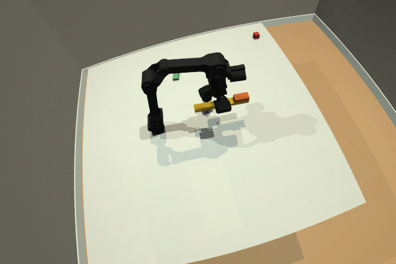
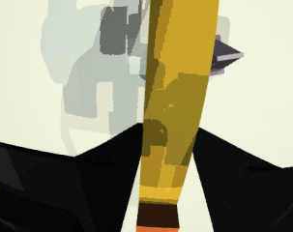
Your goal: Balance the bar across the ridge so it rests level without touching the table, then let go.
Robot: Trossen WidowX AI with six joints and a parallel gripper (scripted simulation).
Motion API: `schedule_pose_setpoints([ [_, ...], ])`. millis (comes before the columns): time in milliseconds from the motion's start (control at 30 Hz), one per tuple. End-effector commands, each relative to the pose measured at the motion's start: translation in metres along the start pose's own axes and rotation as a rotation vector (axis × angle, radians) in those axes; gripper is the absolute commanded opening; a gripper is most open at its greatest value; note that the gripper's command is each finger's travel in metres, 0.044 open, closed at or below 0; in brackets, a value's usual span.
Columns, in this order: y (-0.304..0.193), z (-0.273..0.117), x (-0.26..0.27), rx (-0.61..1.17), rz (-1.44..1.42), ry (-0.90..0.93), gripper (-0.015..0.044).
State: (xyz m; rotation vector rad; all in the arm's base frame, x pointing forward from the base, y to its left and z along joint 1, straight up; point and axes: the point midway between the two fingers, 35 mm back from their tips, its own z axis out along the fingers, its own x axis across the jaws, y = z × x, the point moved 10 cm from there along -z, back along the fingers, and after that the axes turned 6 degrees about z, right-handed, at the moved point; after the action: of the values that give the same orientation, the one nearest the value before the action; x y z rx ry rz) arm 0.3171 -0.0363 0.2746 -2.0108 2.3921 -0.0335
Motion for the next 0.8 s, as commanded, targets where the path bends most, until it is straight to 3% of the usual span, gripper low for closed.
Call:
schedule_pose_setpoints([
  [0, 0.013, -0.001, -0.011, 0.003, -0.044, -0.004, 0.0],
  [767, 0.09, 0.004, -0.048, -0.003, -0.279, -0.008, 0.0],
])
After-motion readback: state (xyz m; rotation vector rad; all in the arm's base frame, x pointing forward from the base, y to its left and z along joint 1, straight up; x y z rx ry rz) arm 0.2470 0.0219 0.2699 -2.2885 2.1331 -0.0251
